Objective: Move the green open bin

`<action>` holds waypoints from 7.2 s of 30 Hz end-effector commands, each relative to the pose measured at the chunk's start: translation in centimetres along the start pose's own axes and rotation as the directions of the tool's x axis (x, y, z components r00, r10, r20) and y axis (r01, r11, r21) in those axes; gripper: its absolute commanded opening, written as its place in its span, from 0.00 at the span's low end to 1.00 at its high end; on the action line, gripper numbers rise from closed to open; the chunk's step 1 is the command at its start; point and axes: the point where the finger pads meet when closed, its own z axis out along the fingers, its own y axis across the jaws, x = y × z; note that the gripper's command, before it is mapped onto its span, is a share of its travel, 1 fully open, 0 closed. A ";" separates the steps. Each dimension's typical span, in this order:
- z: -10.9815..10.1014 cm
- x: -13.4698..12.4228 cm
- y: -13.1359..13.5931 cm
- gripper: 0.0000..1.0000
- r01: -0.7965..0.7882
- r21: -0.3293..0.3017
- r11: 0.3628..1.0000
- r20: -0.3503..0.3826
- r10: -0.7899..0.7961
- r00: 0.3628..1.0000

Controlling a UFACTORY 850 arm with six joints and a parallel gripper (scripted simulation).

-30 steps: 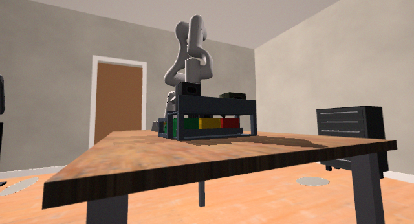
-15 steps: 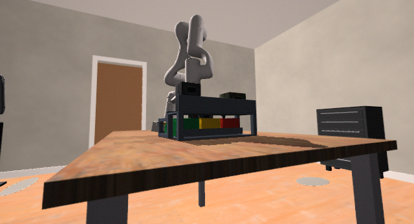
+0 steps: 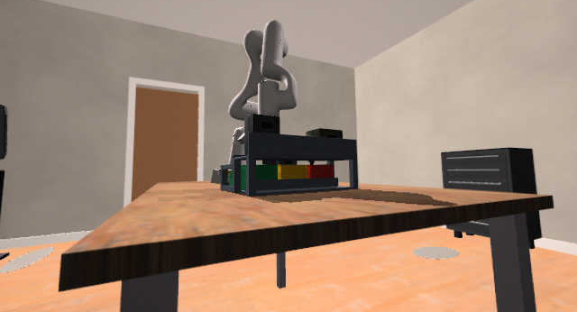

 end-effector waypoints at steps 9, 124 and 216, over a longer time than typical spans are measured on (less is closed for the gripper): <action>-0.2 0.0 -0.1 0.47 0.000 0.002 1.000 0.000 0.000 1.000; 0.8 0.0 -0.1 0.00 0.000 0.002 1.000 0.000 0.000 1.000; -8.2 0.0 -0.1 0.00 0.000 0.002 1.000 0.000 0.000 1.000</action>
